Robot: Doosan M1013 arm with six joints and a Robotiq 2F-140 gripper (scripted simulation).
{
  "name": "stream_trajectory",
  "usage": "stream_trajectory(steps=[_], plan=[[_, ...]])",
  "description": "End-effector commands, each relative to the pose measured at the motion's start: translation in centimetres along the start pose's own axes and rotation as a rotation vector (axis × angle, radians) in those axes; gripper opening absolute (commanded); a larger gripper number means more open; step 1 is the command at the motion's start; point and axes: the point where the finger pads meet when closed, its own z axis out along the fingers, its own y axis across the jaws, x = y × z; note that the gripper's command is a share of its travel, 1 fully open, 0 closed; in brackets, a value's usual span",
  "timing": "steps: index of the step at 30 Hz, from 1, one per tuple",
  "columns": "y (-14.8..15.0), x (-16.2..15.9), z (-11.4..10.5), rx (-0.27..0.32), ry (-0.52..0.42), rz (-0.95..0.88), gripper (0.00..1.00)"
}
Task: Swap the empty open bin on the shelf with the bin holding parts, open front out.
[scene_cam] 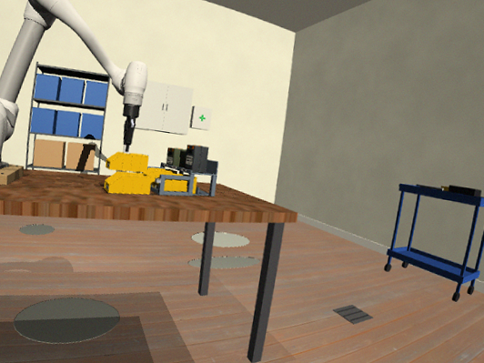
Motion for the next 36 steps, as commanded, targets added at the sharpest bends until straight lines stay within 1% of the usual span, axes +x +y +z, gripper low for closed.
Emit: stream_trajectory(steps=[1,21,30,36], plan=[[-0.19,0.3,-0.46,0.002,0.005,-0.003,0.1],[-0.19,0.3,-0.48,0.002,0.005,-0.003,0.1],[-0.19,0.3,-1.28,0.002,0.005,-0.003,0.1],[-0.19,0.3,-1.4,0.002,0.005,-0.003,0.1]])
